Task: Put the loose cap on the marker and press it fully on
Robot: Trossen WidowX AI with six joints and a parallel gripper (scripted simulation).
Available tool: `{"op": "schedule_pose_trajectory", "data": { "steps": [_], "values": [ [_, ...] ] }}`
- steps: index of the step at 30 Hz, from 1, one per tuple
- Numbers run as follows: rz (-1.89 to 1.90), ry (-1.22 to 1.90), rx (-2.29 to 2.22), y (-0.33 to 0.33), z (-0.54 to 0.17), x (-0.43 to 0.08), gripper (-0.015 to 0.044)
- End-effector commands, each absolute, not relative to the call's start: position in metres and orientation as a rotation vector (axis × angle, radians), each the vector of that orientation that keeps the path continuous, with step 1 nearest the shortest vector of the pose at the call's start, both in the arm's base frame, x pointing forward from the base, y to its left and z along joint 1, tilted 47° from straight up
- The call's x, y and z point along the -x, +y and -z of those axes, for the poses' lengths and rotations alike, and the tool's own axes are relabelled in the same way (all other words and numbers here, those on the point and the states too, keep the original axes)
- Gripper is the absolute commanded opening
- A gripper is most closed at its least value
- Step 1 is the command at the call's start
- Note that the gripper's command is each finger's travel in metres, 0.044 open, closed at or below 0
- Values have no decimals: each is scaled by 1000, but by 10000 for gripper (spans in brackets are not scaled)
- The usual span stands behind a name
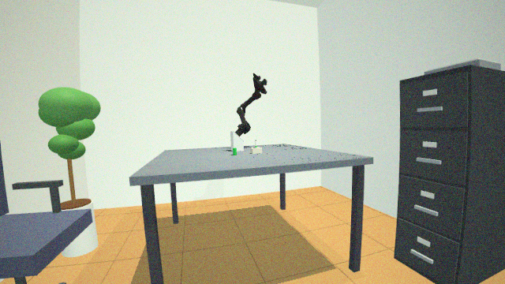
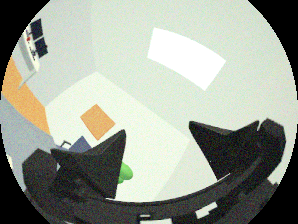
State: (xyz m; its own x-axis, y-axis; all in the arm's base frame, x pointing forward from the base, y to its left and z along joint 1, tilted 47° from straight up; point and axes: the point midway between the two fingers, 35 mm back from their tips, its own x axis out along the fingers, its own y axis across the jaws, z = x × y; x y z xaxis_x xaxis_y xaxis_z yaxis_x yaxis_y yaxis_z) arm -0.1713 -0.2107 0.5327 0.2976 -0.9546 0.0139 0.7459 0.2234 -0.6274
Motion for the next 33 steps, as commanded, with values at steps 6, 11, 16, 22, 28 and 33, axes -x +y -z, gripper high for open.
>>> {"op": "schedule_pose_trajectory", "data": {
  "steps": [6,11,16,22,28,33],
  "values": [
    [1242,359,790,-189,-573,121,242],
    [1238,368,999,-161,-603,60,235],
    [1180,390,1225,-135,-619,-17,235],
    [1036,424,1452,-114,-612,-116,235],
    [827,457,1601,-104,-580,-209,235],
    [612,523,1686,-105,-532,-280,235]
  ]
}}
